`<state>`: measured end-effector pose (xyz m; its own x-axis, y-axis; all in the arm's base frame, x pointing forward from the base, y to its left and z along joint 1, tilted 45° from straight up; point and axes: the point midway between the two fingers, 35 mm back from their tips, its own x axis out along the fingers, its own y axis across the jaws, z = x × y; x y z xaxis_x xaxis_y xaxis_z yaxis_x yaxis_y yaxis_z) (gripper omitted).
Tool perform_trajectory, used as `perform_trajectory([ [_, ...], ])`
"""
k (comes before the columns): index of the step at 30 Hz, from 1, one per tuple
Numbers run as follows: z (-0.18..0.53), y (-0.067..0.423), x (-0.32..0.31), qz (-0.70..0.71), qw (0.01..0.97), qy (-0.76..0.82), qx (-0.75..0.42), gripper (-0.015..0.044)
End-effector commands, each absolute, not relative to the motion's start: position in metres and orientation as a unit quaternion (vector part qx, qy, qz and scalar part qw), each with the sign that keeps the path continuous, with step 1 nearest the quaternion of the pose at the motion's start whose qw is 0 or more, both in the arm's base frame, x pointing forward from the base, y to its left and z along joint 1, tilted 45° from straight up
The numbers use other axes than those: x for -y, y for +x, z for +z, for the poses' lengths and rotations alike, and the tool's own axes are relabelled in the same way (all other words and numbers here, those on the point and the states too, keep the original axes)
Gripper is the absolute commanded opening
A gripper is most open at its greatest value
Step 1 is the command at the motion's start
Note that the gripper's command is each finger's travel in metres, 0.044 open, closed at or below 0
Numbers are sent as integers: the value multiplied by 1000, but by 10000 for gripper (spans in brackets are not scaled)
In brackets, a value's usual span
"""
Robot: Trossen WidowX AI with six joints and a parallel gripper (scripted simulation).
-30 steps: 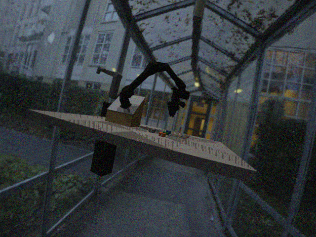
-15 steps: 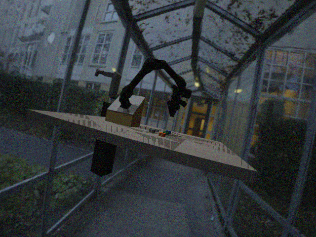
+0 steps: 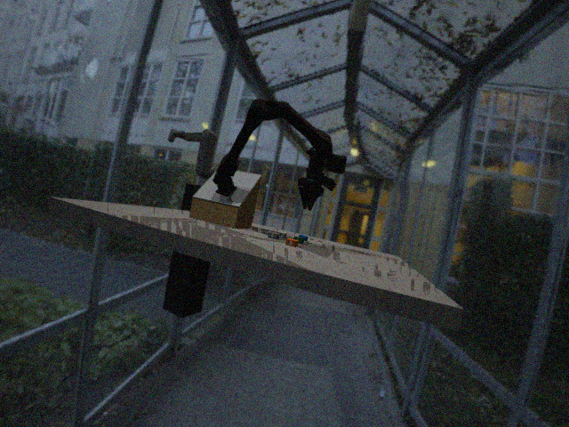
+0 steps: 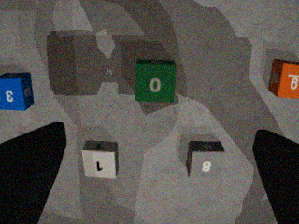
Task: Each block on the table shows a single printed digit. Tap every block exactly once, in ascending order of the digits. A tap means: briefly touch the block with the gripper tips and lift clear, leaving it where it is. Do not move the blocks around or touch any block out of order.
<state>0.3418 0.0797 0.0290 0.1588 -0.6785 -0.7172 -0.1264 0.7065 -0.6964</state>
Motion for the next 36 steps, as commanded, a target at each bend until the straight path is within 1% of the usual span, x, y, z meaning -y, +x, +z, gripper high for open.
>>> perform_trajectory([
  [1,31,342,-78,-201,687,-330,-616,400],
  [12,33,343,-76,-200,687,-330,-616,400],
  [14,51,348,-59,-199,687,-330,-616,400],
  [17,92,353,-18,-200,687,-330,-616,400],
  [20,113,352,4,-202,686,-332,-615,400],
  [36,114,352,5,-202,686,-332,-615,400],
])
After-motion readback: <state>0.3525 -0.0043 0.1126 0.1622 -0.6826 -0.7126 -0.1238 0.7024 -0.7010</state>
